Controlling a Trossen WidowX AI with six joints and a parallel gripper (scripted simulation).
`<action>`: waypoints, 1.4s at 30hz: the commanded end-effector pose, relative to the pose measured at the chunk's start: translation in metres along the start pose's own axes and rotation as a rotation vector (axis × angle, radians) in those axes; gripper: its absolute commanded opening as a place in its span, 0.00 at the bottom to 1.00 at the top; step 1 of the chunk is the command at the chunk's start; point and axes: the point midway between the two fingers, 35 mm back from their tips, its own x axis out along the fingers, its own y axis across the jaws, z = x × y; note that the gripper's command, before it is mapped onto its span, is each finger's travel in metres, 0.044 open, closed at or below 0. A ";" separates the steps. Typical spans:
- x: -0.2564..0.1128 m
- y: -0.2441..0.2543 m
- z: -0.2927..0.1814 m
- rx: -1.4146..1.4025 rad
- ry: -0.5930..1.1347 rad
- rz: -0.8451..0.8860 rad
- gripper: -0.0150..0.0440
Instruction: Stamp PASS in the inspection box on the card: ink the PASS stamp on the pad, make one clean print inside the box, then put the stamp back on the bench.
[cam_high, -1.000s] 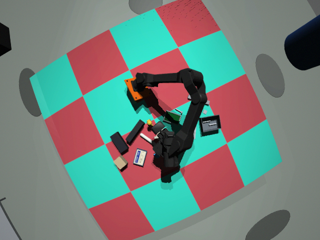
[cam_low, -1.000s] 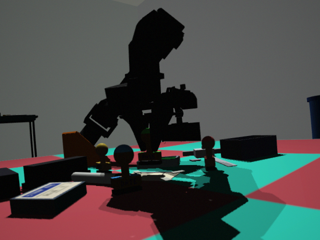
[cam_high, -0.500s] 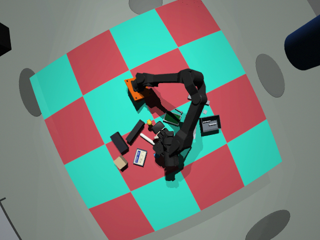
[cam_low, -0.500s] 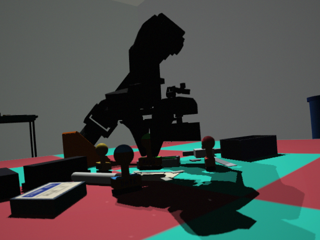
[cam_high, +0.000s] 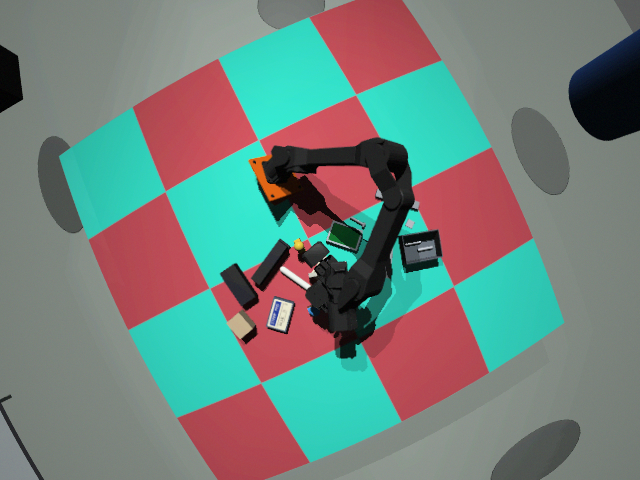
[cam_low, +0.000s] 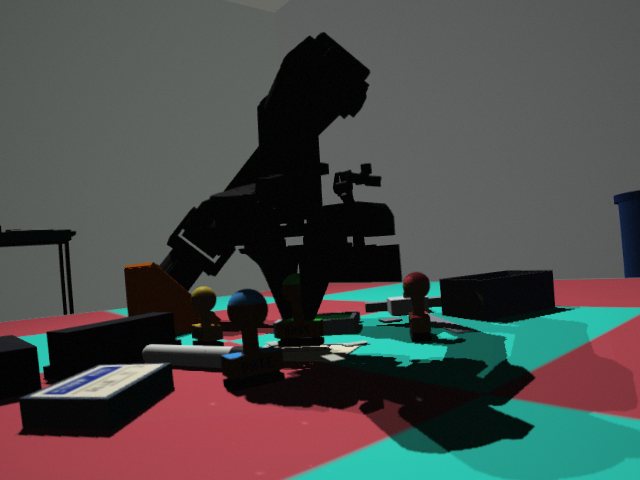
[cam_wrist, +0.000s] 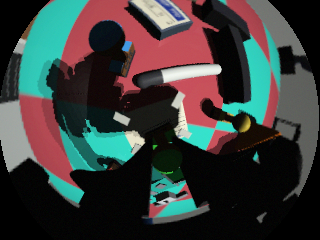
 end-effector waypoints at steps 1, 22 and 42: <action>0.001 0.000 0.000 0.008 0.006 0.002 0.25; 0.005 0.000 -0.001 0.008 0.006 0.003 0.25; 0.006 0.000 -0.001 0.008 0.006 0.003 0.25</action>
